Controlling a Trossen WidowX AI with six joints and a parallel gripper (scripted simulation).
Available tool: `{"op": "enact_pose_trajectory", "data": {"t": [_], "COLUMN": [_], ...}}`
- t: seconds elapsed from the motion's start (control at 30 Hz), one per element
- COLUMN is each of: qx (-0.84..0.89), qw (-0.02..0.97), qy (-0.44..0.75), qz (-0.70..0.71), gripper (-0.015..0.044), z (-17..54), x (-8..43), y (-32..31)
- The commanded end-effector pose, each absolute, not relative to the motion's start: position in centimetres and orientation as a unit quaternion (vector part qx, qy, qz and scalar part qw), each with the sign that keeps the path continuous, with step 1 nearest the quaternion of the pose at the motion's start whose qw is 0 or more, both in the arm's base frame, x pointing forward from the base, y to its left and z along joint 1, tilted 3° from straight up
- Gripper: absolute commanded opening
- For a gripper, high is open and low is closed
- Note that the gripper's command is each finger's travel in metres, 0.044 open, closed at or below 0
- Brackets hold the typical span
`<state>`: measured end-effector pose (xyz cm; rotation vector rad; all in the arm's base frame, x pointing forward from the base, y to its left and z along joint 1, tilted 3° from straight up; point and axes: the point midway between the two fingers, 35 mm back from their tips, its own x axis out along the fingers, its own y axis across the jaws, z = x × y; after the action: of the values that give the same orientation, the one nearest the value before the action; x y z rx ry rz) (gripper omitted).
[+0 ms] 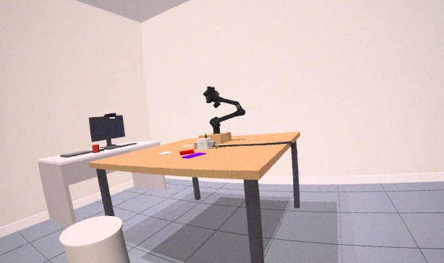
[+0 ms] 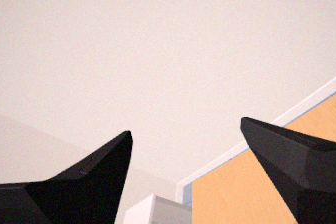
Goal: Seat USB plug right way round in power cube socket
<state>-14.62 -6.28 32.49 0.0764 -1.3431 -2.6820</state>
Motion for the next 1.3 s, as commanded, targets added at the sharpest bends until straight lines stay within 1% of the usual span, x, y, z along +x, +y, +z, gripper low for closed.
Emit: {"op": "enact_pose_trajectory", "data": {"t": [0.0, 0.03, 0.07, 0.13, 0.2, 0.3, 0.47, 0.53, 0.63, 0.73, 0.87, 0.97, 1.1, 1.17, 1.27], "qx": [0.028, 0.035, 0.045, 0.06, 0.062, 0.041, -0.035, -0.08, -0.153, -0.231, -0.328, -0.386, -0.436, -0.444, -0.445], "qw": [0.078, 0.101, 0.139, 0.232, 0.328, 0.462, 0.641, 0.69, 0.736, 0.753, 0.729, 0.681, 0.584, 0.552, 0.544], "qy": [-0.438, -0.41, -0.363, -0.246, -0.125, 0.053, 0.285, 0.368, 0.472, 0.548, 0.6, 0.603, 0.567, 0.55, 0.546], "qz": [-0.895, -0.906, -0.92, -0.939, -0.934, -0.884, -0.712, -0.619, -0.461, -0.282, -0.033, 0.153, 0.383, 0.442, 0.456], "gripper": [0.0426, 0.044, 0.044, 0.044, 0.044, 0.044, 0.044, 0.044, 0.044, 0.044, 0.044, 0.044, 0.044, 0.044, 0.044], "z": [32.6, 32.7, 32.9, 33.1, 32.8, 31.7, 28.6, 27.0, 24.2, 21.0, 16.7, 13.6, 9.9, 9.0, 8.8], "x": [-14.5, -14.3, -13.7, -11.8, -9.0, -3.7, 7.0, 11.4, 17.5, 22.9, 28.3, 30.7, 31.7, 31.7, 31.7], "y": [-6.6, -7.7, -9.4, -13.6, -17.2, -21.6, -24.8, -24.8, -23.3, -20.3, -14.2, -8.7, -0.7, 1.7, 2.4]}}
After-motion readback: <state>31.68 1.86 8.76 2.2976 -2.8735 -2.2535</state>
